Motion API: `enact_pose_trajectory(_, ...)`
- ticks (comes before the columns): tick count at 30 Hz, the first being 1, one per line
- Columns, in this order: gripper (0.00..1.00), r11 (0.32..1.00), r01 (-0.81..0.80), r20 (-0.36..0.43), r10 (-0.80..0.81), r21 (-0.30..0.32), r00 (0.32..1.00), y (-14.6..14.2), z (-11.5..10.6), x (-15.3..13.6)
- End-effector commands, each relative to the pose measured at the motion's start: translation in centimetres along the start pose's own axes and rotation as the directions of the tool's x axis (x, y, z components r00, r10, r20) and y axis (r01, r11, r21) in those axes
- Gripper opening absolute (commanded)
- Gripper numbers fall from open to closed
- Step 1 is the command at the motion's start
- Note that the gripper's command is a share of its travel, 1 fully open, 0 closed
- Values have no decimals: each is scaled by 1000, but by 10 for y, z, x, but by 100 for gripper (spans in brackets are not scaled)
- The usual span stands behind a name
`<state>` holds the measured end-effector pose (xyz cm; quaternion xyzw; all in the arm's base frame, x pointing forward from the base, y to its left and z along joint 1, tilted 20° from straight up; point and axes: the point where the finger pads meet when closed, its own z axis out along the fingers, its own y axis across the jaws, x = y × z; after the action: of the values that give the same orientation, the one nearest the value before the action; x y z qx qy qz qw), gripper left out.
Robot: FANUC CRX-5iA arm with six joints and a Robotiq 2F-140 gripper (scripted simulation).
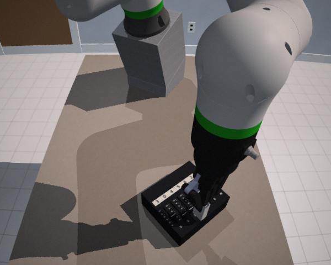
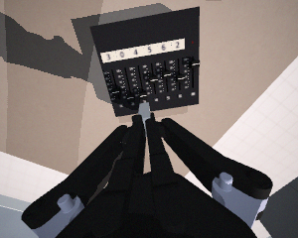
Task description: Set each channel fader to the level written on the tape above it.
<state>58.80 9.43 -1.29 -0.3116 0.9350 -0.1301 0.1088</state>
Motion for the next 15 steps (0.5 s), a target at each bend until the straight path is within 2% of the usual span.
enact_pose_trajectory(1,0,1000,0,0,0,0,1000,0,0,0)
enact_pose_trajectory(15,0,1000,0,0,0,0,1000,0,9,0)
